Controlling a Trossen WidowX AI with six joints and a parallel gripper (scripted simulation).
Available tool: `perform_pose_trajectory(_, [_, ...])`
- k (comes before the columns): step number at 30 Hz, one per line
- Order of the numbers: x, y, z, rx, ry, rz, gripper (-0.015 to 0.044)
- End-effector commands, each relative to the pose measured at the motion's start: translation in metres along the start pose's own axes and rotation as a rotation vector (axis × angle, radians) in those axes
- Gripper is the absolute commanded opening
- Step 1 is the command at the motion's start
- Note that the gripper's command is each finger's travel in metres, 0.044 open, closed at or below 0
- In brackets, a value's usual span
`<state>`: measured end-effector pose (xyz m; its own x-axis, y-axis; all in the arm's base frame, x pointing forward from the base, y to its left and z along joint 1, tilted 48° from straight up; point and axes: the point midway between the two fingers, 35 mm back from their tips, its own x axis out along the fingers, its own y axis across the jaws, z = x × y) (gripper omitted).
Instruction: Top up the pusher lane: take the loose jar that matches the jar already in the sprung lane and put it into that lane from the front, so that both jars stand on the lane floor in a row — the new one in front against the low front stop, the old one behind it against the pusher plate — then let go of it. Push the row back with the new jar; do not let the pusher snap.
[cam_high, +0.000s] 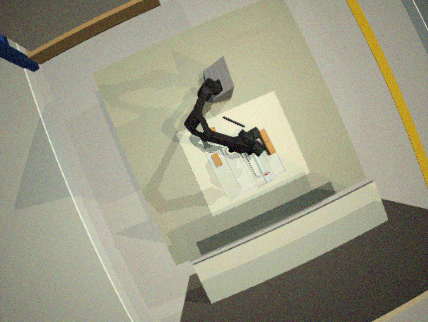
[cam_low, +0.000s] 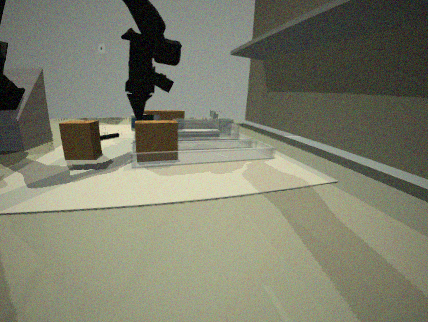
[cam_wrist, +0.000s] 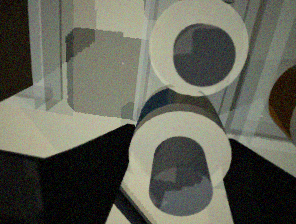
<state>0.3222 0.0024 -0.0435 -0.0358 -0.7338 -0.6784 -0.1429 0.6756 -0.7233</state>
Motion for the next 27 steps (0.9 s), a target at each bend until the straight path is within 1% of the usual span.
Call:
perform_pose_trajectory(1, [-0.0055,-0.0026,0.012,0.018,-0.03,-0.004,0.0])
perform_pose_trajectory(27, [-0.0083,-0.0038,0.0214,0.019,-0.03,-0.004,0.0])
